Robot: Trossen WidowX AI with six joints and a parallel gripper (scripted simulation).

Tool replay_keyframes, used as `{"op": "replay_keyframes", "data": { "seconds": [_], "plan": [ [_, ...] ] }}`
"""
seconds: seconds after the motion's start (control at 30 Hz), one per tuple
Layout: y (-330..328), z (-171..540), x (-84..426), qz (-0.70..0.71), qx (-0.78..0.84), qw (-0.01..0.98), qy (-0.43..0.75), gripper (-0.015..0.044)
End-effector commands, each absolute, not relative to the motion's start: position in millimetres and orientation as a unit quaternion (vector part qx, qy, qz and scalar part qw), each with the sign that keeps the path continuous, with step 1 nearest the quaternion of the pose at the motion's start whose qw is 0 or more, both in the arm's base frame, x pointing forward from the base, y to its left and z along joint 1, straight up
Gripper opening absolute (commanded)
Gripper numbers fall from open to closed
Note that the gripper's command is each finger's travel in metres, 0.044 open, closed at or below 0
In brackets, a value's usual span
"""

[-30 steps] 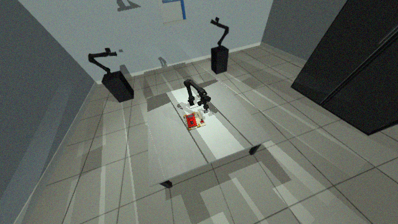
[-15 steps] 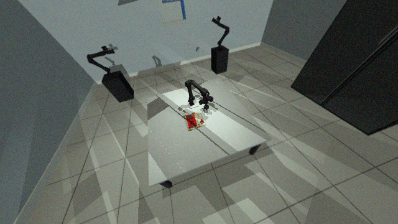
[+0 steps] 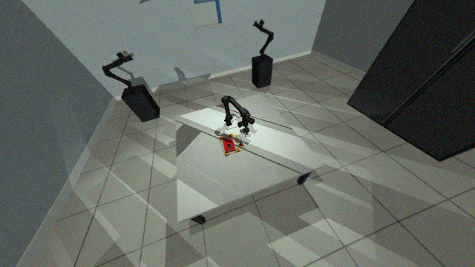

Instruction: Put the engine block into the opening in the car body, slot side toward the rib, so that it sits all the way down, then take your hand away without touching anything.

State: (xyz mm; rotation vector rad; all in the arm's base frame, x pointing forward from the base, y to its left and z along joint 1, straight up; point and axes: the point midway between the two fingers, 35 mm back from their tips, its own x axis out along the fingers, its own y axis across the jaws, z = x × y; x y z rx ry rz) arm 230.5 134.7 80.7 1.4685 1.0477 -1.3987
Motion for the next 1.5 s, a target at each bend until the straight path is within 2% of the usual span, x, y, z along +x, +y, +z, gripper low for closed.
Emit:
{"op": "replay_keyframes", "data": {
  "seconds": [0.0, 0.53, 0.9, 1.13, 1.27, 1.47],
  "plan": [
    [134, 73, 230, -0.562, 0.581, 0.417, 0.416, 0.0440],
    [134, 50, 229, -0.562, 0.581, 0.416, 0.415, 0.0440],
    [134, 50, 229, -0.562, 0.581, 0.416, 0.415, 0.0151],
    [134, 50, 229, -0.562, 0.581, 0.416, 0.415, 0.0105],
    [135, 54, 230, -0.562, 0.582, 0.416, 0.415, 0.0000],
    [137, 73, 233, -0.562, 0.582, 0.416, 0.415, 0.0000]
  ]
}}
